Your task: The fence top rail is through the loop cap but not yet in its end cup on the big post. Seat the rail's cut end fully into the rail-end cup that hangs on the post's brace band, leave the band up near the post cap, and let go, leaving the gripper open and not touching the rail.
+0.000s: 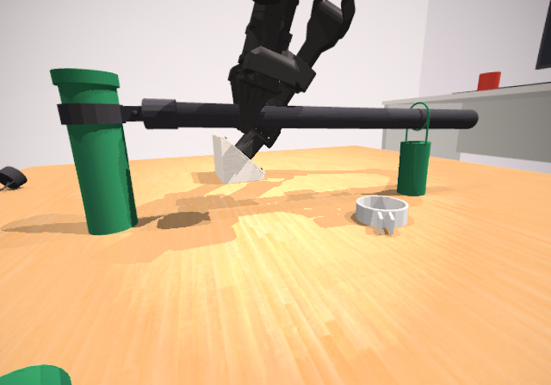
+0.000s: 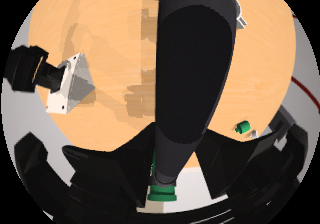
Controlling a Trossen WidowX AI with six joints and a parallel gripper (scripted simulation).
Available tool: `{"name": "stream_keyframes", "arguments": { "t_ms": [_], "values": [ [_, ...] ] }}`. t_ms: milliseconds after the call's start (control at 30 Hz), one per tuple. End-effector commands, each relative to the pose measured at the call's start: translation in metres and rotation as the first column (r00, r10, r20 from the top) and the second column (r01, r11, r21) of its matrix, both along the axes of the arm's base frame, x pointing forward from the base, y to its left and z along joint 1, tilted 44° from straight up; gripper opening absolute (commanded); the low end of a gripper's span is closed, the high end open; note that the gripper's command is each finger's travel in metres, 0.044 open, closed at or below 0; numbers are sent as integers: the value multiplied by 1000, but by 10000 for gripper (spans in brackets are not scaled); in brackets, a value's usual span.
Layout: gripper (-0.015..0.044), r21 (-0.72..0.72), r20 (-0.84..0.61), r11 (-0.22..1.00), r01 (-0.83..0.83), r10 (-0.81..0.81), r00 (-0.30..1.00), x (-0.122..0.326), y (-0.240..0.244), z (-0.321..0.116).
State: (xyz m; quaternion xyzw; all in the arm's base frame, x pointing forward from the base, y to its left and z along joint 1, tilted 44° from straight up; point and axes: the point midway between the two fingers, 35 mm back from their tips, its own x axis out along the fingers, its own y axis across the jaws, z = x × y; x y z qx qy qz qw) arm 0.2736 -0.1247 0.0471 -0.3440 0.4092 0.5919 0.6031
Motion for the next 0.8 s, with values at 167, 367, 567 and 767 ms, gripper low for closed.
{"name": "stream_keyframes", "arguments": {
  "t_ms": [167,367,567,767],
  "values": [
    [0,0,0,1000,0,0,1000,0,0,0],
    [79,0,0,1000,0,0,1000,0,0,0],
    [236,0,0,1000,0,0,1000,0,0,0],
    [394,1,-1,1000,0,0,1000,2,1,17]
  ]
}}
